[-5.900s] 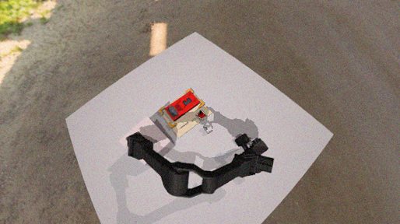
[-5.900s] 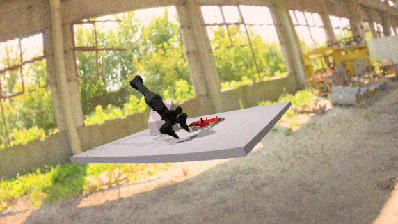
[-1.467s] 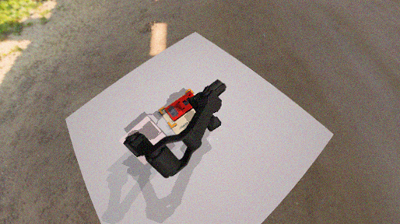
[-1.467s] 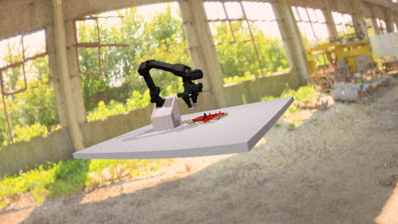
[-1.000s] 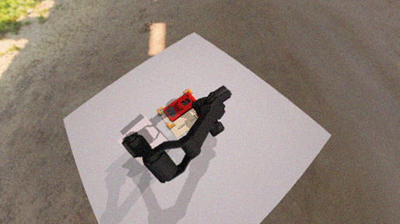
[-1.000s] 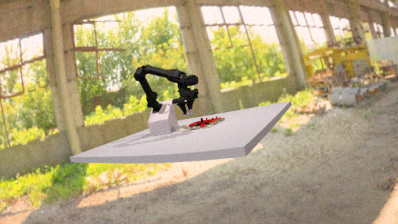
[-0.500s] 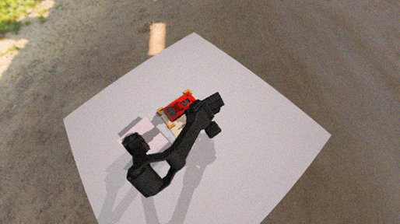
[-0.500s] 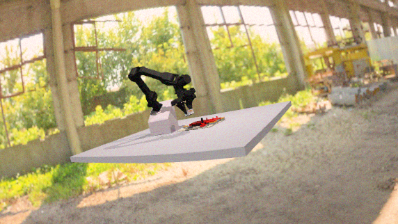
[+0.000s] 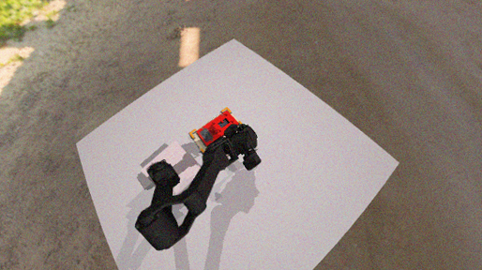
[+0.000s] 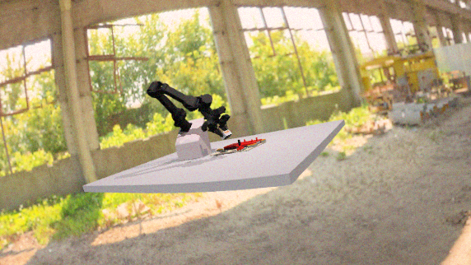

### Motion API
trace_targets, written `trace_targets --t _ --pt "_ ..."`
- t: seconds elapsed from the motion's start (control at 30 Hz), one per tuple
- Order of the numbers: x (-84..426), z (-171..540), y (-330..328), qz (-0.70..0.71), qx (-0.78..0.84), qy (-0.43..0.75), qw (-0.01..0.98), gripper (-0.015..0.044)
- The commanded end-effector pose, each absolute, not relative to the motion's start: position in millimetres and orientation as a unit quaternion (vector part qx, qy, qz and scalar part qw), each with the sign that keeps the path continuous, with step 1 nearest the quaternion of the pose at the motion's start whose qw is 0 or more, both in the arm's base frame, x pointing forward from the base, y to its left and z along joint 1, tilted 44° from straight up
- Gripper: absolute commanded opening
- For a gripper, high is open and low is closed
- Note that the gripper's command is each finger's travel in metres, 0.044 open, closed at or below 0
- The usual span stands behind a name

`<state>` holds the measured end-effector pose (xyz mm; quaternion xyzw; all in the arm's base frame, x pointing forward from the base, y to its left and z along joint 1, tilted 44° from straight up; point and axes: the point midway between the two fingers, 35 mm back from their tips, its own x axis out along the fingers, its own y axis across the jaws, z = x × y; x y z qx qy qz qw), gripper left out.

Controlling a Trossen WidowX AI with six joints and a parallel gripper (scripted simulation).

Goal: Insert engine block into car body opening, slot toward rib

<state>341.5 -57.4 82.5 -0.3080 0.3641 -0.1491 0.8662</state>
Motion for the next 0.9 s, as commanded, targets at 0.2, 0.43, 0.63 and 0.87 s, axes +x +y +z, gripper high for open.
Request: trace_targets --t 0.2,0.43,0.63,0.87 --pt "321.0 84.3 -64.0 -0.102 -0.352 0.211 0.906 0.0" --pt "321.0 84.3 -64.0 -0.102 -0.352 0.211 0.906 0.0" --pt "323.3 79.1 -67.6 -0.093 -0.354 0.19 0.911 0.0" --pt "324.4 69.3 -76.5 -0.083 -0.358 0.164 0.915 0.0"
